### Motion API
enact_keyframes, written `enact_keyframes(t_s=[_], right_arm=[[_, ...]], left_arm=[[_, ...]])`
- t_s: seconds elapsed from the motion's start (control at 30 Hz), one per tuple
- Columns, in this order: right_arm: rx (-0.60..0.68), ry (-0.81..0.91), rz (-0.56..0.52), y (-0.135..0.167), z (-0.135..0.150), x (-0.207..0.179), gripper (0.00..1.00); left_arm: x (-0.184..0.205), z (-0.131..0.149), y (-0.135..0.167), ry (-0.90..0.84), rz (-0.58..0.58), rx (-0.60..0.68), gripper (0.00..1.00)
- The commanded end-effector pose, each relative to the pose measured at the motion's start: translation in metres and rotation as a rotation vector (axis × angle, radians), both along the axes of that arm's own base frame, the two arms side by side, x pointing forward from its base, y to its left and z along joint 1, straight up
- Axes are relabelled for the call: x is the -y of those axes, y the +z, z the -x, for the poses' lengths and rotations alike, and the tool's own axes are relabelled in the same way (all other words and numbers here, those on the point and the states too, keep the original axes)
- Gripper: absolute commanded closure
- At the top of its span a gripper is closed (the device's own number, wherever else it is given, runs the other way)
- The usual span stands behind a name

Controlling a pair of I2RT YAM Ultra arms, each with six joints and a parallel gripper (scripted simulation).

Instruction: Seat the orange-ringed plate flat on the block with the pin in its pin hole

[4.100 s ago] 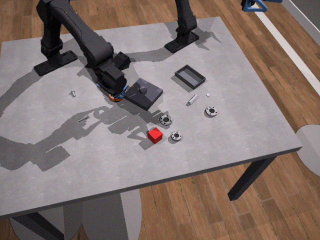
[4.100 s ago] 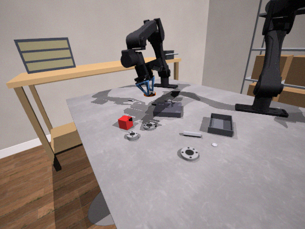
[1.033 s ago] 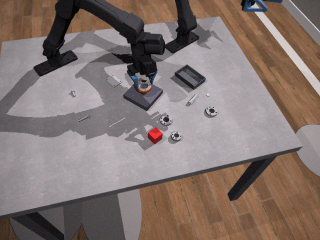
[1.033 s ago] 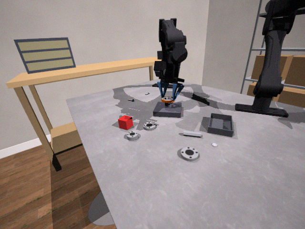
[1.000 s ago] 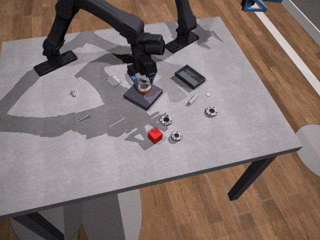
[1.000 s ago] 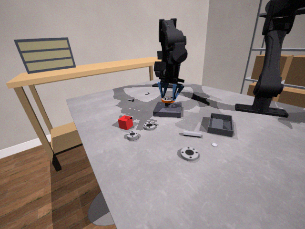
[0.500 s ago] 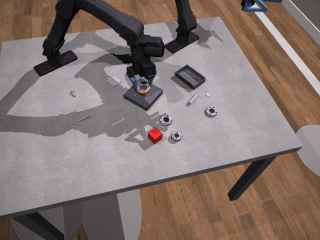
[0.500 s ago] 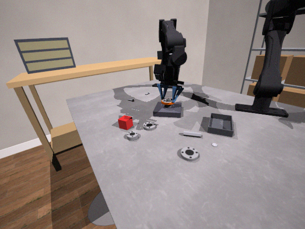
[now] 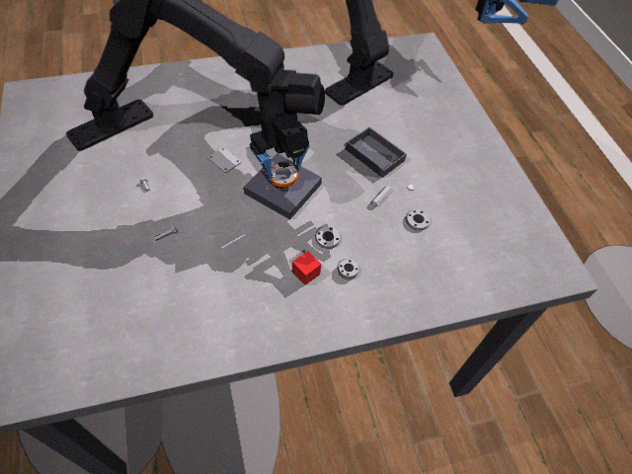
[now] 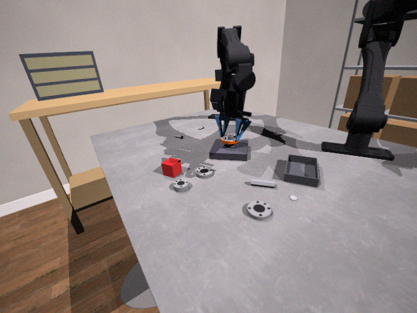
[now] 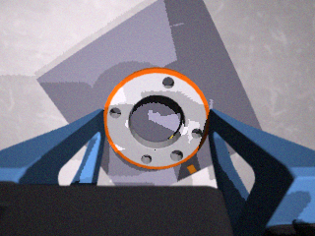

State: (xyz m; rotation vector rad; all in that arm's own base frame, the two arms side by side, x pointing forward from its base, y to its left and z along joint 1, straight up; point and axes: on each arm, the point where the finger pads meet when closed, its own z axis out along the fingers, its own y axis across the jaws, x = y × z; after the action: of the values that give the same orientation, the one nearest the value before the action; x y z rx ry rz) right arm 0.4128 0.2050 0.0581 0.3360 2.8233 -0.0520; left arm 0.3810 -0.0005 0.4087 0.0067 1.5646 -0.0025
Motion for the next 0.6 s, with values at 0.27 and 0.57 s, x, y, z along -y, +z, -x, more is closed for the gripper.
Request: enact_keyframes(t_s=[0.27, 0.57], right_arm=[[-0.010, -0.011, 0.012, -0.019, 0.000, 0.004, 1.00], [0.018, -0.013, -0.002, -0.010, -0.005, 0.002, 1.00]], left_arm=[[0.003, 0.004, 0.021, -0.011, -0.007, 0.044, 0.00], [0.003, 0.004, 0.021, -0.011, -0.007, 0.044, 0.00]])
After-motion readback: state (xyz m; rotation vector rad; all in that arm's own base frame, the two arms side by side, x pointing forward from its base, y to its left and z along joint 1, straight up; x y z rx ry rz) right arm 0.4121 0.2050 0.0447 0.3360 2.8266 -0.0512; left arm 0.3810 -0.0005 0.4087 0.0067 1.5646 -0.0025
